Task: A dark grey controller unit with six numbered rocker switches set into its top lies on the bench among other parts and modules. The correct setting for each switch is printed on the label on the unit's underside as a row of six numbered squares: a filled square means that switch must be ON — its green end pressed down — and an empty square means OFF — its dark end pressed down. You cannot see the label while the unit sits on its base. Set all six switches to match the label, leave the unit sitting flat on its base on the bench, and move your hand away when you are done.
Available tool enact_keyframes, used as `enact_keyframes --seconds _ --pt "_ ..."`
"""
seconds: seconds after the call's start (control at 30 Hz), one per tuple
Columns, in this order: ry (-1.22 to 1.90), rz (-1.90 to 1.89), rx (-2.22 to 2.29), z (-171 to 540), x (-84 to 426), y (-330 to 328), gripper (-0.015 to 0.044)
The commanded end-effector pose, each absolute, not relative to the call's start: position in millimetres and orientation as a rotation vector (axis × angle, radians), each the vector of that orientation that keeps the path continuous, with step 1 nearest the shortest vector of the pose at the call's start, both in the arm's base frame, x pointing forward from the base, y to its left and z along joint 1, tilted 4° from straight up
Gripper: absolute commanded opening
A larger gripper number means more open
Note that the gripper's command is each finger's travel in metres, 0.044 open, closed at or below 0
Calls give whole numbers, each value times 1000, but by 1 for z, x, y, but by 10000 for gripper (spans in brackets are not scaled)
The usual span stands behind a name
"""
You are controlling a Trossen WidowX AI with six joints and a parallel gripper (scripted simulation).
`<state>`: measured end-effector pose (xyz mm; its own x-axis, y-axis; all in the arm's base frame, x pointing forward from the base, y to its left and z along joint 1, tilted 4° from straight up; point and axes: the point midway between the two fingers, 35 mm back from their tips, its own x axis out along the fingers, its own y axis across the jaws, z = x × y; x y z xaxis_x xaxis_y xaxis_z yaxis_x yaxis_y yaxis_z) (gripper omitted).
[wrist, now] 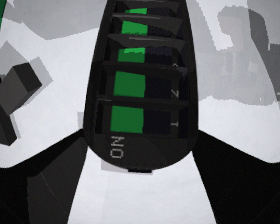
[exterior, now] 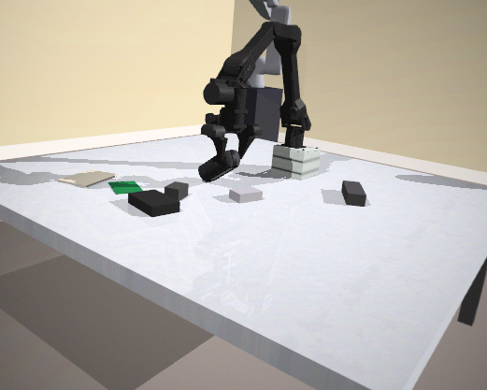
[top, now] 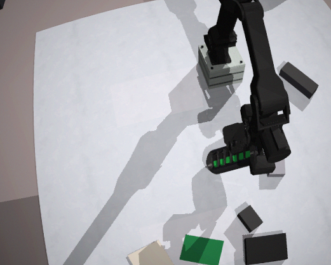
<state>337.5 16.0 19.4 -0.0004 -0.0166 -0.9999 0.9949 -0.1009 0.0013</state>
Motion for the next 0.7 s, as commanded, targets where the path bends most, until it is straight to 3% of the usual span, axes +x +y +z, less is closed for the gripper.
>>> enact_keyframes --seconds 0.0,0.67 --pt "1145 -1321 1260 11 334 13 338" --pt "1146 -1321 1261 -1 335 22 338"
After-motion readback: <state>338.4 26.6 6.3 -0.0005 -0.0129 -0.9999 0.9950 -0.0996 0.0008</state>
